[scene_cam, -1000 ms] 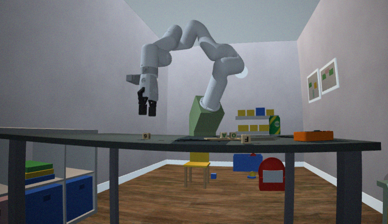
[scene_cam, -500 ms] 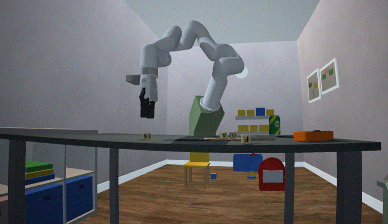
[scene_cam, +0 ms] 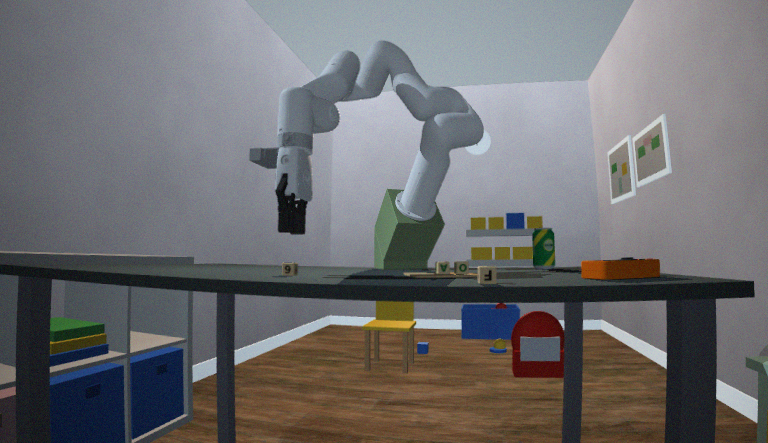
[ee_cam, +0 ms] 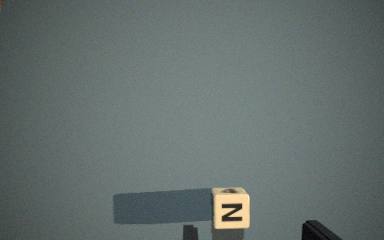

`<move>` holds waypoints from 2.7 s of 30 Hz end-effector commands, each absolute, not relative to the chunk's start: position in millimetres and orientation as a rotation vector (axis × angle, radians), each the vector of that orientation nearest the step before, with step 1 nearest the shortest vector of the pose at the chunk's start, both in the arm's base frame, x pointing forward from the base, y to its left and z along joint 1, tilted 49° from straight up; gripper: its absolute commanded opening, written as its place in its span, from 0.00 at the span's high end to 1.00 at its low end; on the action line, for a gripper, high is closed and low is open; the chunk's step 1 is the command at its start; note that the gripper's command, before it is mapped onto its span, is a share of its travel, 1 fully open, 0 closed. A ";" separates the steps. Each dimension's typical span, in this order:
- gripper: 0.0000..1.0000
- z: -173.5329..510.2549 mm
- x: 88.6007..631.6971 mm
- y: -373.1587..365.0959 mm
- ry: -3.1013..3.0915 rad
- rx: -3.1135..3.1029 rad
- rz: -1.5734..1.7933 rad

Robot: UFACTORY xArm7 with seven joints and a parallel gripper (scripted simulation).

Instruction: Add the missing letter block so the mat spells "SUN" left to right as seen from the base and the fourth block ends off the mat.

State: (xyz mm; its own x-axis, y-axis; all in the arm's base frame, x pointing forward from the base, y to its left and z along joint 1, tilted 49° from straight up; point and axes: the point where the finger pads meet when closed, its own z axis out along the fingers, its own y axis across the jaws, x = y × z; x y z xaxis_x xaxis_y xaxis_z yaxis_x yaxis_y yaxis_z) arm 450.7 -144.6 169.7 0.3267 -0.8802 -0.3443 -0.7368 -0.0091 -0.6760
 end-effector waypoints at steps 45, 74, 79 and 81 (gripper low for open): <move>0.36 146.0 473.1 -129.2 1.445 -1.776 -0.225; 0.36 136.6 481.5 -122.8 1.445 -1.776 -0.225; 0.36 136.6 481.5 -122.8 1.445 -1.776 -0.225; 0.36 136.6 481.5 -122.8 1.445 -1.776 -0.225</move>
